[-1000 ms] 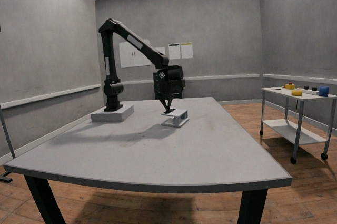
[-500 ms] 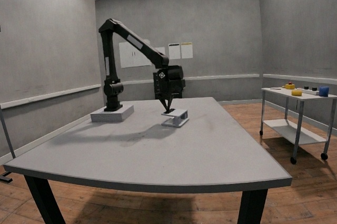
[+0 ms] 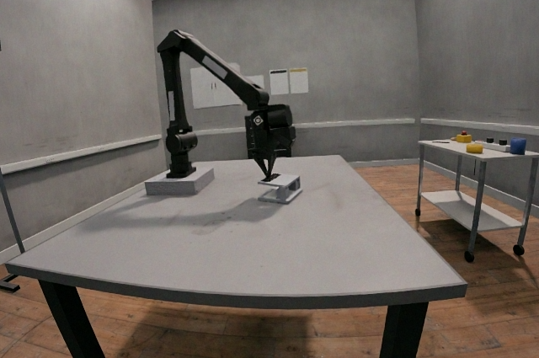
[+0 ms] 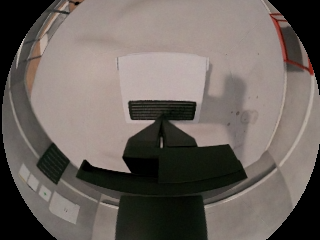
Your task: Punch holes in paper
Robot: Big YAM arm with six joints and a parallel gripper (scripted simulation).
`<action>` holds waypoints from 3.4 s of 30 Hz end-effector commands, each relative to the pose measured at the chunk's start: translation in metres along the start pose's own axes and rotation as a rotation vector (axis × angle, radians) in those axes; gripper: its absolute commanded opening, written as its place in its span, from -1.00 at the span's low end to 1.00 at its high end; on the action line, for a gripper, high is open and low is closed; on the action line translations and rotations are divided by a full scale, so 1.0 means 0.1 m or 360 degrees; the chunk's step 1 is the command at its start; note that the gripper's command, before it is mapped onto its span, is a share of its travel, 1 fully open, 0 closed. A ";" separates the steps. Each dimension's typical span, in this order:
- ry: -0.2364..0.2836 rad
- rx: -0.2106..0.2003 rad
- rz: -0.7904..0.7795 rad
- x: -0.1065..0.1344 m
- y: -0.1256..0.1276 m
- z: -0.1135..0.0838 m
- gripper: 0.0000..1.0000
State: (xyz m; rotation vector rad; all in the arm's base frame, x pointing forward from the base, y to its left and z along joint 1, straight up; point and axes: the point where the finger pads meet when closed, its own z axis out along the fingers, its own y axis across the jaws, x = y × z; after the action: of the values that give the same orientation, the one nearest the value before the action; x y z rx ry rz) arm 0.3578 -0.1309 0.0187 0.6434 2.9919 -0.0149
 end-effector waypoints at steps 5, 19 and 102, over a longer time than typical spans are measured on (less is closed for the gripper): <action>0.0126 0.0015 0.0010 0.22 -0.05 0.35 -1.00; 0.0126 0.0015 0.0010 0.22 -0.05 0.35 -1.00; 0.0126 0.0015 0.0010 0.31 -0.07 0.46 -1.00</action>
State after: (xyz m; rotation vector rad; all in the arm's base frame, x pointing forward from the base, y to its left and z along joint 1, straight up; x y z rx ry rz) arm 0.3574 -0.1307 0.0182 0.6367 2.9610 -0.0213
